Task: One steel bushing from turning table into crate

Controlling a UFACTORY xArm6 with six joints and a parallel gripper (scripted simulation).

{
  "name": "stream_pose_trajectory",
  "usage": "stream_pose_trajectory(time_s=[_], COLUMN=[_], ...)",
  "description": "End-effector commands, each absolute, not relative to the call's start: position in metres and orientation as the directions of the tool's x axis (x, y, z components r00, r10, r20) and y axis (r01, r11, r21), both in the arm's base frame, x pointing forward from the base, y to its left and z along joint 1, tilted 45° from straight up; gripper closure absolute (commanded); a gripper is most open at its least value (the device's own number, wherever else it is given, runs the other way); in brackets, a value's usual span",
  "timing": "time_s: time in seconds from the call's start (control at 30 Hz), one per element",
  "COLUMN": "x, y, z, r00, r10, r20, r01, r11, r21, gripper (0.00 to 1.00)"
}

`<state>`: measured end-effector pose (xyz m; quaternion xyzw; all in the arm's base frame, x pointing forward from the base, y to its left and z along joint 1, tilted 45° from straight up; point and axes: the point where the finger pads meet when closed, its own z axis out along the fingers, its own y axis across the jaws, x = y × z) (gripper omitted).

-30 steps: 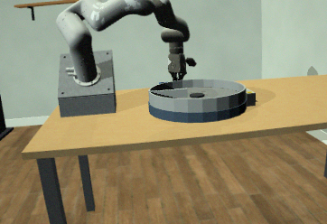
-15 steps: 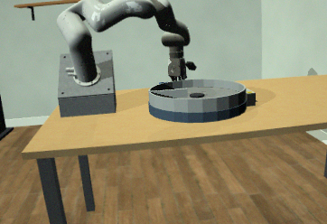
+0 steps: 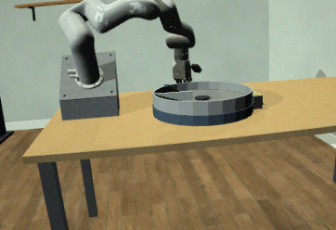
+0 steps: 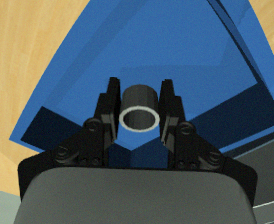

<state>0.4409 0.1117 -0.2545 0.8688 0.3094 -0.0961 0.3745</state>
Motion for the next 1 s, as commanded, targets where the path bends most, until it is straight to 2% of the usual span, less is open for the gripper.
stream_pose_trajectory(time_s=[0.0, 0.97], x=[0.4423, 0.4429], y=[0.1135, 0.1096], z=[-0.2535, -0.2575], r00=[0.791, 0.791], r10=[0.468, 0.468], r20=[-0.395, -0.395], r01=[0.609, 0.609], r11=[-0.528, -0.528], r21=[0.592, 0.592], gripper=[1.00, 1.00])
